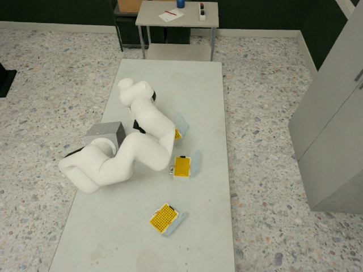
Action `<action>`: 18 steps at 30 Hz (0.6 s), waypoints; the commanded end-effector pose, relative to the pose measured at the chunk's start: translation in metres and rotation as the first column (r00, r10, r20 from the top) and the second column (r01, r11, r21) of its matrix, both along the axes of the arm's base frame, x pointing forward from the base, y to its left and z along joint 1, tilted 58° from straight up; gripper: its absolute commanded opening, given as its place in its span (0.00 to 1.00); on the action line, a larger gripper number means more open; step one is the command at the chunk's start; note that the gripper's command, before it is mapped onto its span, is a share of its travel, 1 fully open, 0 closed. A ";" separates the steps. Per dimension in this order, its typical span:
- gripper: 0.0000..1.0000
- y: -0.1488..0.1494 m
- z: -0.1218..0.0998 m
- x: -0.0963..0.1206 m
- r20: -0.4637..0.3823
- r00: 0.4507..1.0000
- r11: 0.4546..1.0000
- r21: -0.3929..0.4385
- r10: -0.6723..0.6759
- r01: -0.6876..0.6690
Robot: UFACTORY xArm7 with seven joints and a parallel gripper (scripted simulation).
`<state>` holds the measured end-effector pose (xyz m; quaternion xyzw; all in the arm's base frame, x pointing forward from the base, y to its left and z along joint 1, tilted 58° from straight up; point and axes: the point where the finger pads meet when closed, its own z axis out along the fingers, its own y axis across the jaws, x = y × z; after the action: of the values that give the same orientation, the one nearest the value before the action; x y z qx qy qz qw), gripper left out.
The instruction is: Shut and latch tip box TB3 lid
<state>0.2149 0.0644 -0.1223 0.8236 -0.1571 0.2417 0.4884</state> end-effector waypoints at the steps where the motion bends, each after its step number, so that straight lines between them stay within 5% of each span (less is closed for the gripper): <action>1: 1.00 0.013 -0.019 -0.010 -0.008 1.000 1.000 0.002 0.007 -0.007; 11: 1.00 0.017 -0.025 -0.014 -0.008 1.000 1.000 0.002 0.007 -0.007; 18: 1.00 -0.008 -0.041 -0.013 -0.008 1.000 1.000 0.002 0.007 -0.007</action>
<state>0.2007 0.0673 -0.1545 0.8245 -0.1526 0.2394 0.4895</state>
